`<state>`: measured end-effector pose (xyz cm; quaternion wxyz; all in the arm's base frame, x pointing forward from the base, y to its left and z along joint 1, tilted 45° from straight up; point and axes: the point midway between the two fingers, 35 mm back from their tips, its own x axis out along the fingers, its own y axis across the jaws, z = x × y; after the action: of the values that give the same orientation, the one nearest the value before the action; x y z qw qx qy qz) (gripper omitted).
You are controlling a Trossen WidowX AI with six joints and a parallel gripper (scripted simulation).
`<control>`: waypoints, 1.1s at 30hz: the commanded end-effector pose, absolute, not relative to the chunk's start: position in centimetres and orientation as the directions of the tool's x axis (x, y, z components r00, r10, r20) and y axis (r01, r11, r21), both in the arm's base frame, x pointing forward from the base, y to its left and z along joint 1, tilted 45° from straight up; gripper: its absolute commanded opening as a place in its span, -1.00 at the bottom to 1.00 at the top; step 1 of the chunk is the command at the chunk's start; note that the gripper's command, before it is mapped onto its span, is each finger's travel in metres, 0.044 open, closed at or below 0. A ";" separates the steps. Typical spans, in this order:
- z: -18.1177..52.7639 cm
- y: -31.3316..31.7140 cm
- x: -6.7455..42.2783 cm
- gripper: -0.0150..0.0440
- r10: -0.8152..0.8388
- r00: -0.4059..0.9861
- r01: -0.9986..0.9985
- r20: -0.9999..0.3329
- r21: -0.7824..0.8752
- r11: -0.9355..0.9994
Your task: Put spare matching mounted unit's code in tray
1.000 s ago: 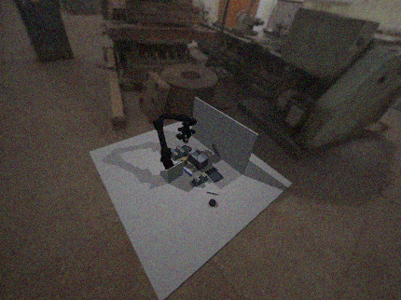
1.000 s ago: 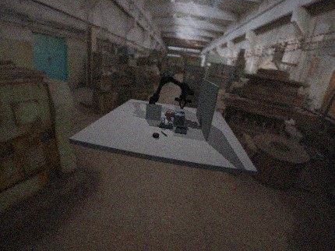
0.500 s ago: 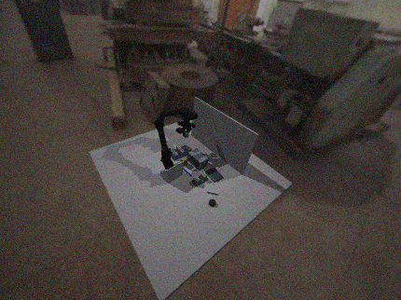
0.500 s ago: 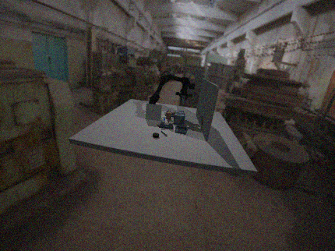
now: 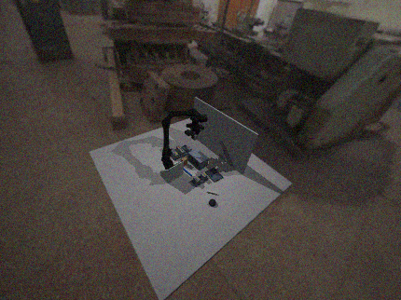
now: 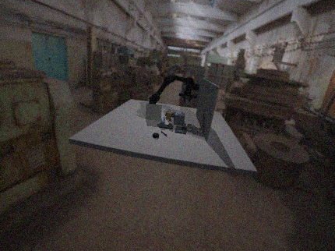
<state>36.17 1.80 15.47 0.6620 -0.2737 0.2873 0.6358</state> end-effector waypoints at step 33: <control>-3.1 -18.2 34.6 -0.49 0.673 0.027 -0.999 -0.739 -0.002 0.037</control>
<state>35.34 -16.47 -1.70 0.6588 -0.2753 0.2923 0.6362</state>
